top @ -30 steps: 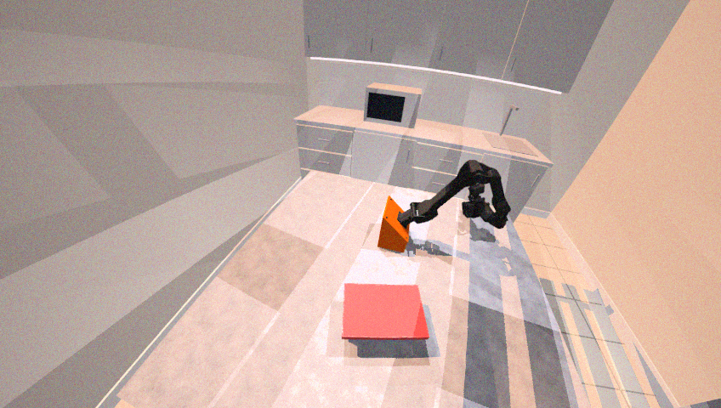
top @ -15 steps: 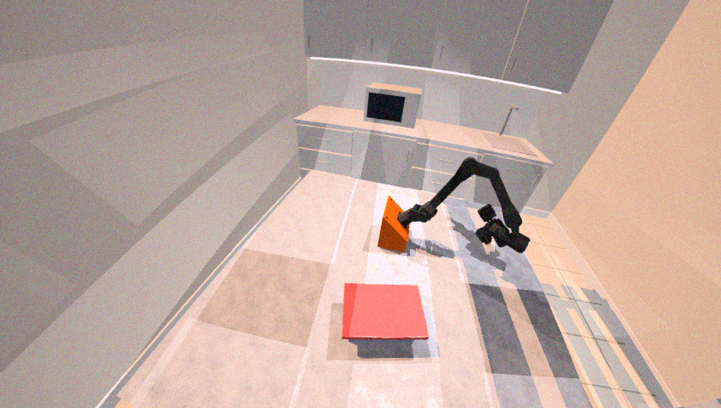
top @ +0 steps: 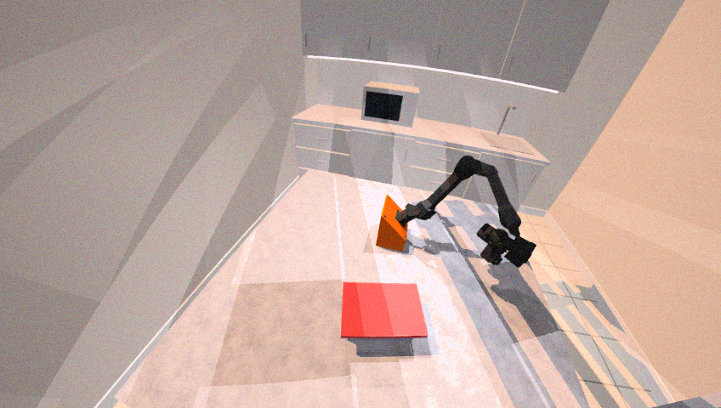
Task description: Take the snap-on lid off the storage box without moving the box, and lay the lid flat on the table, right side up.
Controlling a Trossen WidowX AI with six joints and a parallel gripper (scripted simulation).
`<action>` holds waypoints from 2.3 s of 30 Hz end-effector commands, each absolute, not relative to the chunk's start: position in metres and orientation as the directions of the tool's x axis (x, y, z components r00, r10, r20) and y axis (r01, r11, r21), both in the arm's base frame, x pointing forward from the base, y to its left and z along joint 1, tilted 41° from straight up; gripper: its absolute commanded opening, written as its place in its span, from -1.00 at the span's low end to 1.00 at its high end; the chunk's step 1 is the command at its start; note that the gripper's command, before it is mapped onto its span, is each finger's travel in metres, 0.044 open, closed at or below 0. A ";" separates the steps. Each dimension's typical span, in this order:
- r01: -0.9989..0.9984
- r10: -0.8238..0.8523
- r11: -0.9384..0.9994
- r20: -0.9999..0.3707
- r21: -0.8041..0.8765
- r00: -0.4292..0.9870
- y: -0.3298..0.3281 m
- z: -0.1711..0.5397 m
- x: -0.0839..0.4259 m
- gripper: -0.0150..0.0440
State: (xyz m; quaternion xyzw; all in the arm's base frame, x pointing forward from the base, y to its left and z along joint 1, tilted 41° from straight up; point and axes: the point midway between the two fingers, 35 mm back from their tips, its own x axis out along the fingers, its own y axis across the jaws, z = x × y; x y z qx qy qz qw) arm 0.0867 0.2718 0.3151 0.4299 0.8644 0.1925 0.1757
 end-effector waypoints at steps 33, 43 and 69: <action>0.676 0.686 -0.290 -0.346 0.677 0.640 -0.066 0.072 0.297 0.31; 0.639 0.618 -0.333 -0.352 0.693 0.703 -0.095 0.058 0.285 0.31; 0.640 0.612 -0.331 -0.358 0.694 0.705 -0.051 0.001 0.284 0.31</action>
